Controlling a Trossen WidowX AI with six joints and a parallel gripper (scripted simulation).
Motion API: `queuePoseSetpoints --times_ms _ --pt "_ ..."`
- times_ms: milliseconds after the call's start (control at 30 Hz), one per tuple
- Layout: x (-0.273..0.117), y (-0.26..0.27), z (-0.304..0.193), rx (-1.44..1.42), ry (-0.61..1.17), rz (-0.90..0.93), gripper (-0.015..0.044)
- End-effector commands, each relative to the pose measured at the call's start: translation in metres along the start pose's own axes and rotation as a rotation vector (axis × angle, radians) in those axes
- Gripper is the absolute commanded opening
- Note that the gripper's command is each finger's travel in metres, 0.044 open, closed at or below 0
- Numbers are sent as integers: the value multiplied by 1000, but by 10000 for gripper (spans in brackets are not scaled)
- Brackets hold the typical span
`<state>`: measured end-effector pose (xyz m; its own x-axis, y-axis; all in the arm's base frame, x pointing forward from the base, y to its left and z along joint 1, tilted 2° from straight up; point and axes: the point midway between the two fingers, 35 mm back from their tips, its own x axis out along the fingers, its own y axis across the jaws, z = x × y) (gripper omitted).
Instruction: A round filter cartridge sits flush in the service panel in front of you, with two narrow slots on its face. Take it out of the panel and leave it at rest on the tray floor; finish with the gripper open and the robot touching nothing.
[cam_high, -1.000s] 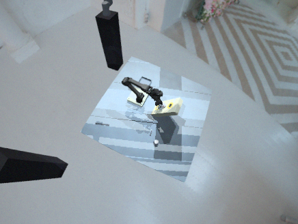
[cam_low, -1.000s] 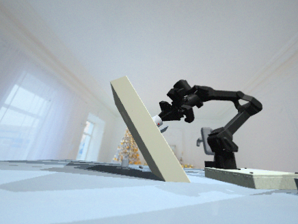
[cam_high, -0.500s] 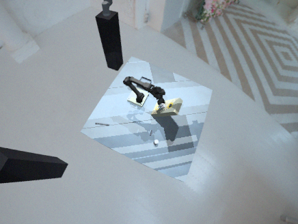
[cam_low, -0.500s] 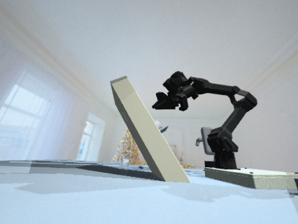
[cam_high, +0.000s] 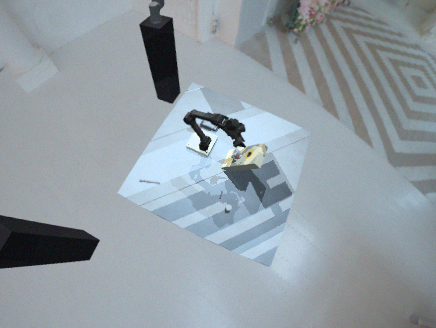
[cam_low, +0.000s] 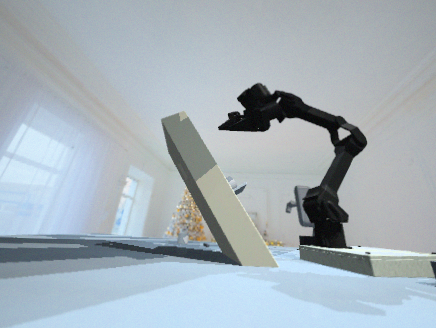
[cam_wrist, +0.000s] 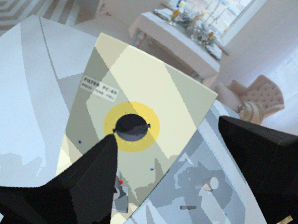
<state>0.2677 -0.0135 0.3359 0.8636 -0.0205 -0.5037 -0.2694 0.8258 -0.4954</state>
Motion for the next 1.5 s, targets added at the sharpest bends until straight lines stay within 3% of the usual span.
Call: queuePoseSetpoints --times_ms 0,67,300,1467 --pt "2 4 -4 49 43 37 346" --pt "15 21 -27 193 136 86 305" --pt "36 73 -100 613 460 152 305" --pt "78 86 -117 613 458 152 305"
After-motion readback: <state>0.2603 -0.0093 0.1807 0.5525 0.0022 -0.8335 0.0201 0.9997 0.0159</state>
